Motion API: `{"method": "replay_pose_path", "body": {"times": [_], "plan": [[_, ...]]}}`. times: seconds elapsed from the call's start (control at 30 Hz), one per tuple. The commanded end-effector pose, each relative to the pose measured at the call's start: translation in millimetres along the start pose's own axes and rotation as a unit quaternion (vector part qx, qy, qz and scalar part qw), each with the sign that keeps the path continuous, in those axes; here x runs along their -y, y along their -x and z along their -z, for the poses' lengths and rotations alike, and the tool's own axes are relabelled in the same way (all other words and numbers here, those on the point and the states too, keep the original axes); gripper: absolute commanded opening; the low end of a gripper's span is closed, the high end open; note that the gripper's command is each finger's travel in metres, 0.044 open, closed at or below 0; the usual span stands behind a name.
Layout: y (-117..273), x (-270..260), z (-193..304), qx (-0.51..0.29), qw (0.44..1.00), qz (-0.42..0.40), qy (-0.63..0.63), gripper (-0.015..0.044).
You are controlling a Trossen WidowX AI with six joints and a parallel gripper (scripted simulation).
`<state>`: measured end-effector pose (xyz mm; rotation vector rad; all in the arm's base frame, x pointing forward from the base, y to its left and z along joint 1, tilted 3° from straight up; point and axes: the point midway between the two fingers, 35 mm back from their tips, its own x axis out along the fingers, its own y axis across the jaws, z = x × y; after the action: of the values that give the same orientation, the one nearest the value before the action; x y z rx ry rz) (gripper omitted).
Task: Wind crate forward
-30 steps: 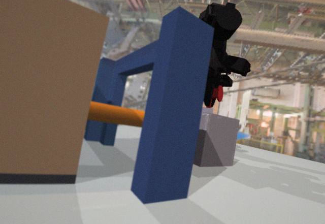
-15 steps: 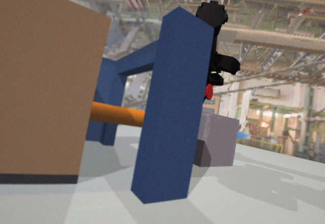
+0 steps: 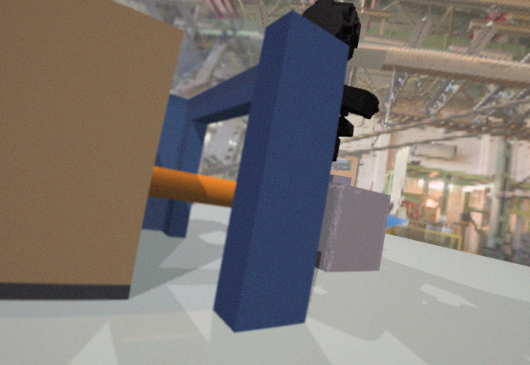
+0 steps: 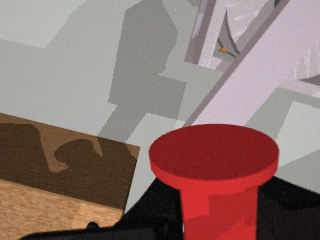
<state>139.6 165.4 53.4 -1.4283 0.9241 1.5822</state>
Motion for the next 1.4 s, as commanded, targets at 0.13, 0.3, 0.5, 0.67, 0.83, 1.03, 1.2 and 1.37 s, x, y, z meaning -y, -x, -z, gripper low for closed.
{"method": "replay_pose_path", "body": {"times": [0.13, 0.3, 0.5, 0.67, 0.83, 1.03, 1.2, 1.37], "plan": [[1, 20, 14, -0.015, 1.0, 0.013, -0.008, 0.0], [2, 27, 17, -0.015, 1.0, 0.014, -0.008, 0.0], [2, 36, 21, -0.016, 1.0, 0.014, -0.008, 0.0], [2, 44, 23, -0.016, 1.0, 0.014, -0.008, 0.0], [3, 51, 24, -0.016, 1.0, 0.015, -0.008, 0.0], [3, 61, 25, -0.016, 1.0, 0.015, -0.008, 0.0], [3, 69, 25, -0.016, 1.0, 0.015, -0.008, 0.0], [4, 77, 24, -0.016, 1.0, 0.016, -0.008, 0.0]]}}
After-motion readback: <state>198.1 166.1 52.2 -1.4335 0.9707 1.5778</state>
